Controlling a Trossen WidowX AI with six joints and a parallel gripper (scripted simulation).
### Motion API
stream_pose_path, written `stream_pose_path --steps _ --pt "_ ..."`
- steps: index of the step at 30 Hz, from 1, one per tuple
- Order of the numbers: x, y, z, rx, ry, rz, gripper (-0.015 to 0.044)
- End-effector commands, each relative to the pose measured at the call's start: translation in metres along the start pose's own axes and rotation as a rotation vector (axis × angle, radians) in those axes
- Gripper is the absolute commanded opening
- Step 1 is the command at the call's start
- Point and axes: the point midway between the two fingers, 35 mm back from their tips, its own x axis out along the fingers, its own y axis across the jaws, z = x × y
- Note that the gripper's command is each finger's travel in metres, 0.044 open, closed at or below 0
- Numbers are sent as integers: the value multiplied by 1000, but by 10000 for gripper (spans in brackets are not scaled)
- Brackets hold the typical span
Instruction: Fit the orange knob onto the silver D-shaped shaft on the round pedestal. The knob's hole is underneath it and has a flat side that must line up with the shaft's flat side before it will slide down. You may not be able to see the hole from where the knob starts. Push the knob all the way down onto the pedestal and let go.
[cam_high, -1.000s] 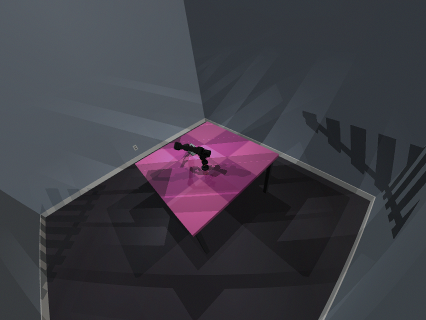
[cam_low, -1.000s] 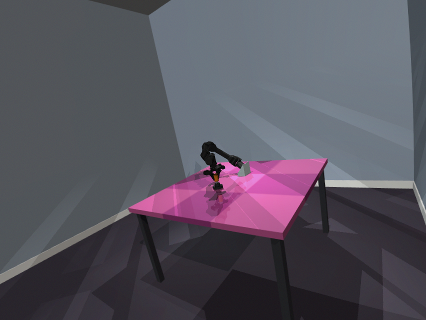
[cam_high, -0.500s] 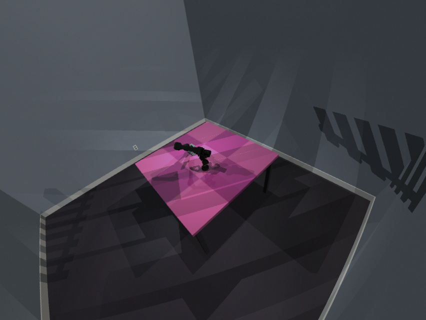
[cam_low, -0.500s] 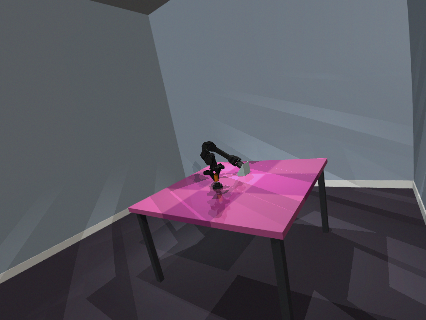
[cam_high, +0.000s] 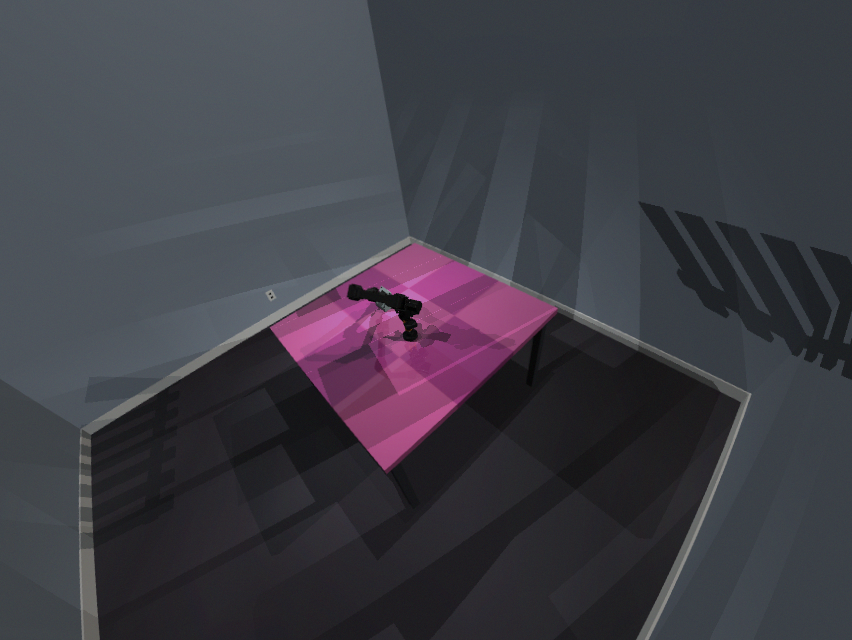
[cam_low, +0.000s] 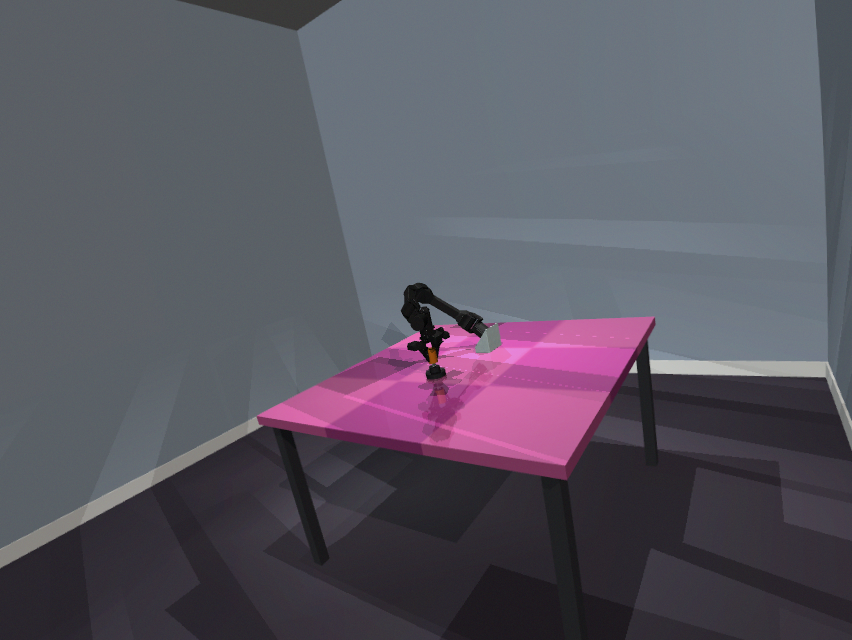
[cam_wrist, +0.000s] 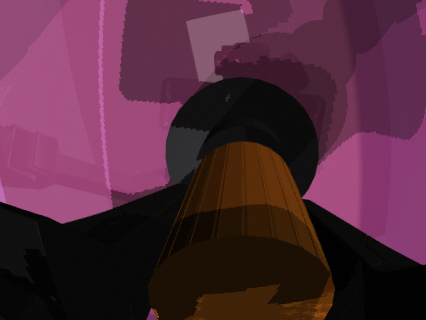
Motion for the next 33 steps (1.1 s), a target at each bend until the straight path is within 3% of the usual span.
stream_pose_path --steps 1,8,15,33 --pt "1 -1 0 -3 3 -3 0" --pt "-4 -1 2 -12 2 -3 0" --pt "-5 -3 2 -210 3 -3 0" --pt "-1 0 0 -213 3 -3 0"
